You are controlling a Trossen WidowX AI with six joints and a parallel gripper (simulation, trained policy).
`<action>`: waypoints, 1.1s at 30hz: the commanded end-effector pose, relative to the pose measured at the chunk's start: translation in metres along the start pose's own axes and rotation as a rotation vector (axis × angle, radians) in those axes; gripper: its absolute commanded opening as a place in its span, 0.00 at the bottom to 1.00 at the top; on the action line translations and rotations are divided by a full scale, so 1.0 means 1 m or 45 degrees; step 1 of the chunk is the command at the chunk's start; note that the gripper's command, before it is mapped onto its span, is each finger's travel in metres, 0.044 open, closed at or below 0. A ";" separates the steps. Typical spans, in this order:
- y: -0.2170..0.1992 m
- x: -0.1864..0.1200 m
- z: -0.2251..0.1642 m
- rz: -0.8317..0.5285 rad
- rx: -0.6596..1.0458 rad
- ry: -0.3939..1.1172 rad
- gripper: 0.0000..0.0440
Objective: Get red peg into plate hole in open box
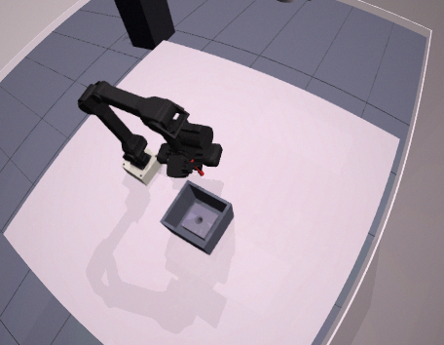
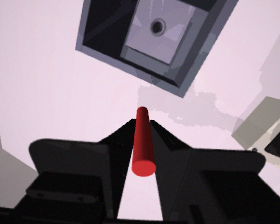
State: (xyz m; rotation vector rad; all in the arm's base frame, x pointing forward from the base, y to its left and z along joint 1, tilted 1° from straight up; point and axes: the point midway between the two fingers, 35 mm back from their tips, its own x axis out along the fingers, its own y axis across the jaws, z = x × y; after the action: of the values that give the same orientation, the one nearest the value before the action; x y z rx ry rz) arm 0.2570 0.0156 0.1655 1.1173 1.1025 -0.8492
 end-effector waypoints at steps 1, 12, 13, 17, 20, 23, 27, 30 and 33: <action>-0.001 0.000 0.010 -0.017 0.007 -0.017 0.00; -0.003 0.004 0.041 -0.064 0.044 -0.041 0.00; -0.003 0.005 0.044 -0.068 0.047 -0.041 0.00; -0.004 0.008 0.054 -0.082 0.057 -0.041 0.00; -0.004 0.010 0.061 -0.092 0.062 -0.040 0.00; -0.004 0.014 0.068 -0.102 0.067 -0.039 0.00; -0.006 0.022 0.077 -0.119 0.075 -0.037 0.00; -0.008 0.028 0.083 -0.131 0.079 -0.034 0.00; -0.009 0.035 0.089 -0.141 0.081 -0.032 0.00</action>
State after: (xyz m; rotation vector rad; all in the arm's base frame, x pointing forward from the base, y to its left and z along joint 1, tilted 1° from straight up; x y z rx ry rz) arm 0.2788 -0.0689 0.1405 1.1048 1.1201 -0.9865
